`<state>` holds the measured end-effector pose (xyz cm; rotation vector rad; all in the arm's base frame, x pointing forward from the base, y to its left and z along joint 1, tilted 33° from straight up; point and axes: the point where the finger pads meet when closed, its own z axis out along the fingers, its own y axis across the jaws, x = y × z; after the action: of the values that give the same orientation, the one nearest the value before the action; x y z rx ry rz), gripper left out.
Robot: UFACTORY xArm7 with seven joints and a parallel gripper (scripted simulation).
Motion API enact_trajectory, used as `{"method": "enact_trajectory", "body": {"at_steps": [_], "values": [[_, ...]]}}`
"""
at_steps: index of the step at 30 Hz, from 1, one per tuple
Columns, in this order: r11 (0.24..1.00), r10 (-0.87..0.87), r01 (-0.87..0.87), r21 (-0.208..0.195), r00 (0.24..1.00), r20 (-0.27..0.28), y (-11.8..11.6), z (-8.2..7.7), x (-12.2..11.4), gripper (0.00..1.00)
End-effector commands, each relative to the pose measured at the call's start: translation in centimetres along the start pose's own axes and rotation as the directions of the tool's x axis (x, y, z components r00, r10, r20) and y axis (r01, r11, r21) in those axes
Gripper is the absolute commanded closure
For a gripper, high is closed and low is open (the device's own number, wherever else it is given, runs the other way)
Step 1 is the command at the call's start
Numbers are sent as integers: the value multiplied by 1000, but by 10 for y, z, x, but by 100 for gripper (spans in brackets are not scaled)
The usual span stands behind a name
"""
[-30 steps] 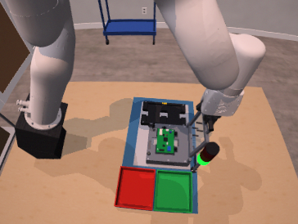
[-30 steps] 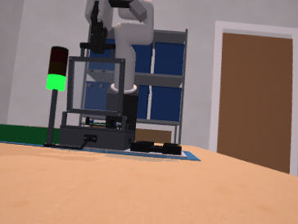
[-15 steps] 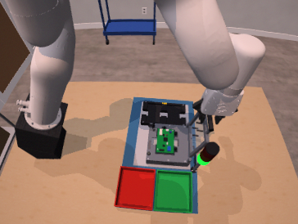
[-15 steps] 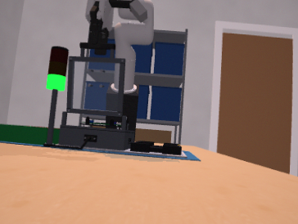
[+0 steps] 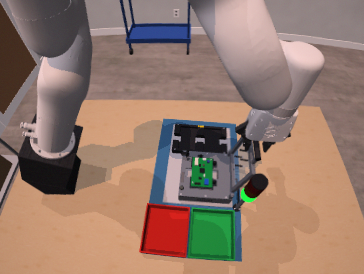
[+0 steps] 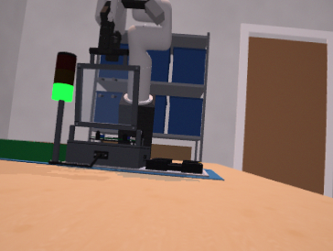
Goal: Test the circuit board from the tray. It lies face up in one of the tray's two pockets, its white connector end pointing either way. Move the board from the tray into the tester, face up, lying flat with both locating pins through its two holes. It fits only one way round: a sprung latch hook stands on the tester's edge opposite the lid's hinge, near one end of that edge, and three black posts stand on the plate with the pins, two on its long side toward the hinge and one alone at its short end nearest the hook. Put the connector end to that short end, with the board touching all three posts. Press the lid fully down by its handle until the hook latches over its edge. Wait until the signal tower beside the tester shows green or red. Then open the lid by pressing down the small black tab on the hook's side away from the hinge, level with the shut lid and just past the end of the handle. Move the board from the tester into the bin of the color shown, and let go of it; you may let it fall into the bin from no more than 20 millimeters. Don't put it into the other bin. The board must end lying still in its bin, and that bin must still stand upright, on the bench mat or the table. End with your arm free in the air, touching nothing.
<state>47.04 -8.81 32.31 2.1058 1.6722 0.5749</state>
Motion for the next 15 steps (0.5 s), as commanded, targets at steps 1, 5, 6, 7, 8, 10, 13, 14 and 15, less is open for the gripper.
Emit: {"method": "enact_trajectory", "body": {"at_steps": [1,5,6,7,8,10,13,14,15], "values": [[1000,0,0,-4,1000,0,2,-1,0,49],[1000,0,0,-4,1000,0,2,-1,0,49],[1000,0,0,-4,1000,0,2,-1,0,49],[1000,0,0,-4,1000,0,2,-1,0,49],[1000,0,0,-4,1000,0,2,-2,0,49],[1000,0,0,-4,1000,0,2,-2,0,49],[1000,0,0,-4,1000,0,1,-4,0,49],[1000,0,0,-4,1000,0,1,-4,0,49],[1000,0,0,-4,1000,0,2,-6,0,49]]}}
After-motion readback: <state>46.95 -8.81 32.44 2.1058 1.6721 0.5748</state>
